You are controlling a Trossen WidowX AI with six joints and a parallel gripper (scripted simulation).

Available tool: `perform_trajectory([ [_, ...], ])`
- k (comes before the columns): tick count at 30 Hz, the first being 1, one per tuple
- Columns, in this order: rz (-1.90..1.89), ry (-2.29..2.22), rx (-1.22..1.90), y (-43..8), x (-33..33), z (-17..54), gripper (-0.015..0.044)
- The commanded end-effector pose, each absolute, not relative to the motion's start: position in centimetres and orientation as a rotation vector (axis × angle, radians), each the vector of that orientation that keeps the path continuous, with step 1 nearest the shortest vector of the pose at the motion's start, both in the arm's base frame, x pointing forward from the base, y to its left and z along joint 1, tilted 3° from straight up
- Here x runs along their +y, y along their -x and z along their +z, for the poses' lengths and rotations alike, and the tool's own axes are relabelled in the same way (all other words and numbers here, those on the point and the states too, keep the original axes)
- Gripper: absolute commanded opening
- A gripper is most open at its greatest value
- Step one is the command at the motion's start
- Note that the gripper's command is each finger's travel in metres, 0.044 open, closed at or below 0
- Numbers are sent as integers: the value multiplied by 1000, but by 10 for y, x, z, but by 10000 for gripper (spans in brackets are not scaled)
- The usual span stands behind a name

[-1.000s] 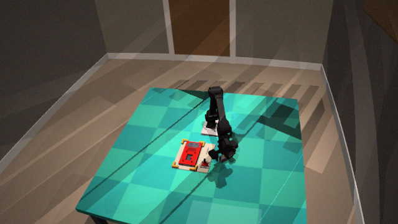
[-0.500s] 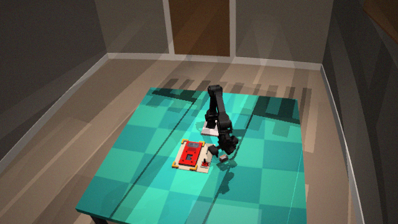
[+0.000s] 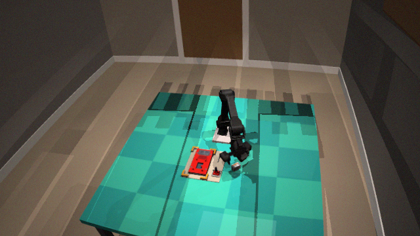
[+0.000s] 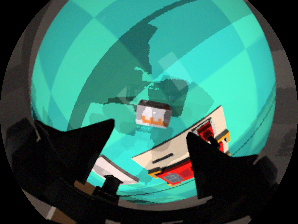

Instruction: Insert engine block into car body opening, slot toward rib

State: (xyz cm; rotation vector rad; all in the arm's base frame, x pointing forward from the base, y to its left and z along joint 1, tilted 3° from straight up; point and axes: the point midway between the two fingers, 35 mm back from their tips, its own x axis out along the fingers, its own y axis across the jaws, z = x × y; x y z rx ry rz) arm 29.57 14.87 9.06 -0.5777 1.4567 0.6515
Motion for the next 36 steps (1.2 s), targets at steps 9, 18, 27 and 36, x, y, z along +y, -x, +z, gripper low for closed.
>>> perform_trajectory([
  [9, 653, 580, 1451, -298, 150, 79, 440],
  [18, 653, 580, 1451, -298, 151, 65, 440],
  [27, 654, 580, 1451, -298, 152, 50, 440],
  [36, 654, 580, 1451, -298, 152, 40, 414],
])
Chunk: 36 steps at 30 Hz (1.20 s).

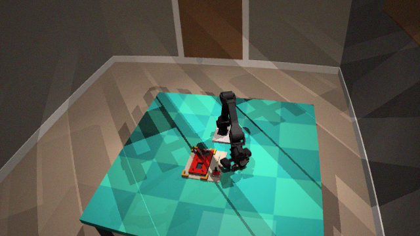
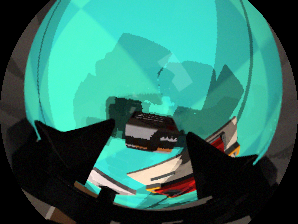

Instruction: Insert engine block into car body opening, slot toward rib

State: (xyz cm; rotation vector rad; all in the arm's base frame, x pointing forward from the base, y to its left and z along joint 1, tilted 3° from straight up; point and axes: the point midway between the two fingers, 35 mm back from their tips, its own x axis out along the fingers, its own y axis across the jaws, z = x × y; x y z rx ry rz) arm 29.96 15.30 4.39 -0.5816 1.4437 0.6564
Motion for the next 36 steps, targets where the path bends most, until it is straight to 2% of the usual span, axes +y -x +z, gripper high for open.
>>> perform_trajectory([
  [1, 654, 580, 1451, -298, 152, 40, 387],
  [7, 654, 580, 1451, -298, 152, 40, 230],
  [14, 654, 580, 1451, -298, 152, 40, 183],
  [21, 653, 580, 1451, -301, 153, 54, 0],
  [36, 653, 581, 1447, -305, 152, 102, 0],
])
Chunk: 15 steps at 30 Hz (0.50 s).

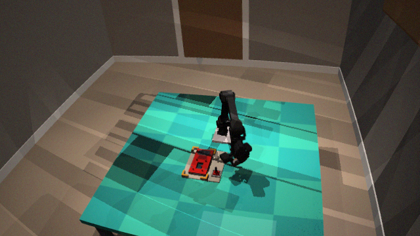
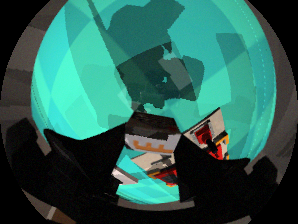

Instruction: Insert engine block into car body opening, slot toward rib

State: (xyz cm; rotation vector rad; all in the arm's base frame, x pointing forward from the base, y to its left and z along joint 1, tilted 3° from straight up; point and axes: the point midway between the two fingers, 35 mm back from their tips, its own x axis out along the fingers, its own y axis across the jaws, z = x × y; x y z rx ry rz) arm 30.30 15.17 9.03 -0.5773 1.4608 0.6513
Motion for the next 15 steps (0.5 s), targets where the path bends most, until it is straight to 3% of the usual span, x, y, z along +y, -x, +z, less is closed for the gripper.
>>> perform_trajectory([
  [1, 653, 581, 1447, -305, 152, 105, 0],
  [15, 653, 581, 1450, -301, 148, 150, 0],
])
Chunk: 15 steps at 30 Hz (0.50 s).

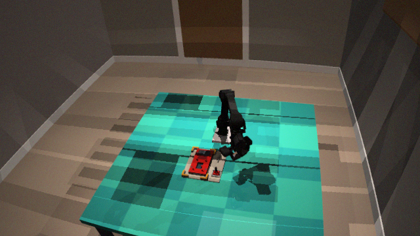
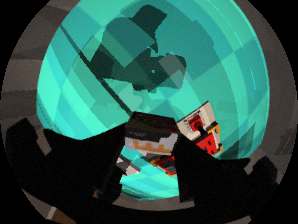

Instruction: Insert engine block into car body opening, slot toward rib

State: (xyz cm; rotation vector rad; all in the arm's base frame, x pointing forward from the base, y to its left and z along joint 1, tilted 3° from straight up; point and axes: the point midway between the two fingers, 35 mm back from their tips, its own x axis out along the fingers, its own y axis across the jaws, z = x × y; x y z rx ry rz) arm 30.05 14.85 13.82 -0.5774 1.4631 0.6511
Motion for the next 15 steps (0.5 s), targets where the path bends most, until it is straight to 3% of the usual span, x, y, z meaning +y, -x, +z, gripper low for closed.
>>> perform_trajectory([
  [1, 653, 580, 1450, -300, 148, 153, 0],
  [15, 653, 580, 1451, -297, 147, 148, 0],
])
